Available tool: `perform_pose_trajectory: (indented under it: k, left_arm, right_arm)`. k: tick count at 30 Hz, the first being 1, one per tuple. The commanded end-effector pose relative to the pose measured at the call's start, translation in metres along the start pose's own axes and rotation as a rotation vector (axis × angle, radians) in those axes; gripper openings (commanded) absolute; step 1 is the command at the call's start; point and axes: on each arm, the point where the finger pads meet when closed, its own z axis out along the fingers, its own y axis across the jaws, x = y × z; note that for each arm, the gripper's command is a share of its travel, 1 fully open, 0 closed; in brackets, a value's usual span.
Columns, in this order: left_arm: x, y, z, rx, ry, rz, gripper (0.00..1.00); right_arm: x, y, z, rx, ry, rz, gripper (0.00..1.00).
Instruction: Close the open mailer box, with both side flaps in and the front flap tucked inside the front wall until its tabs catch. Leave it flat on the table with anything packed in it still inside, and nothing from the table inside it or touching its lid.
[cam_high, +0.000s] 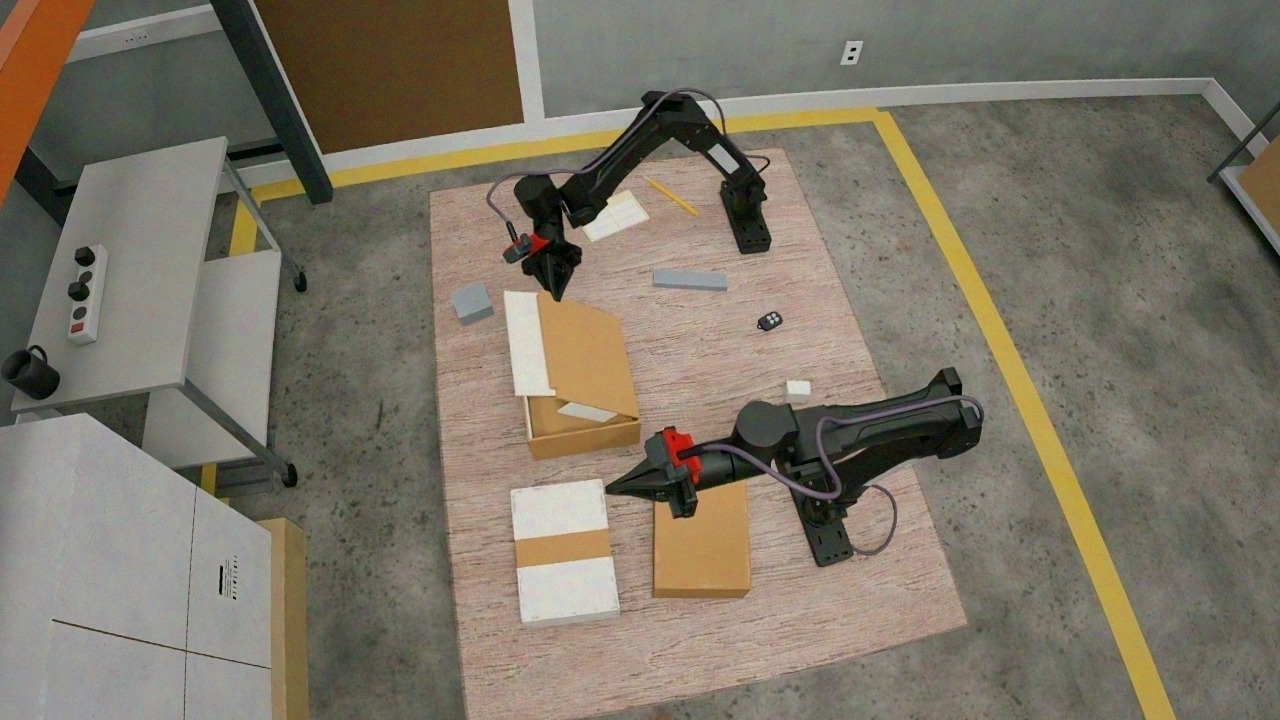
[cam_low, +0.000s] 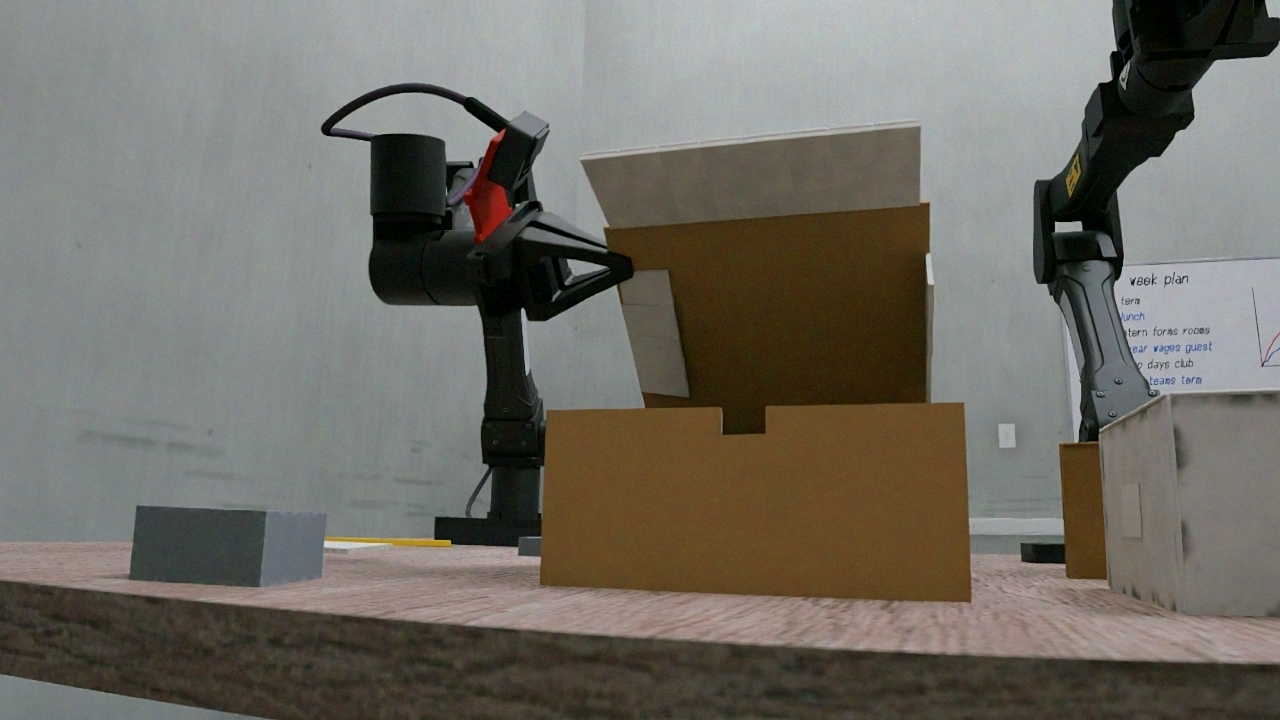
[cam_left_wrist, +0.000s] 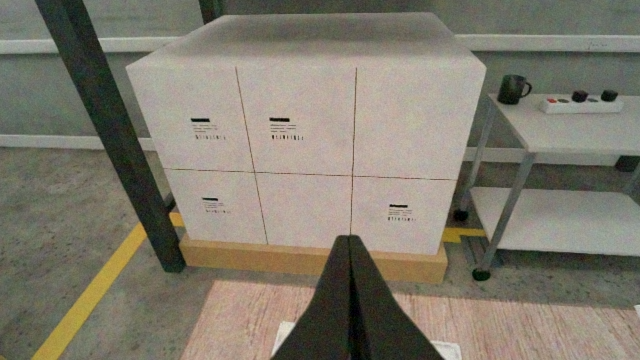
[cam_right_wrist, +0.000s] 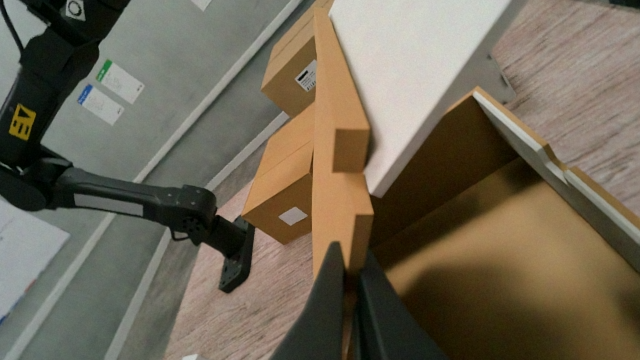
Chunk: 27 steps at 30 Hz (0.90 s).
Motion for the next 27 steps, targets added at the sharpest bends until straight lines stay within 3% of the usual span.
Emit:
perform_pose_trajectory:
  k: [1,27]
  left_arm:
    - [-0.013,0.002,-0.007,-0.011,-0.039,-0.002,0.01]
    - [-0.013,0.002,-0.007,-0.011,-0.039,-0.002,0.01]
  right_arm:
    - [-0.003,-0.004,0.005,-0.004,0.008,0.016,0.01]
    - [0.000,-0.028,0.003,-0.011,0.016,0.157,0.01]
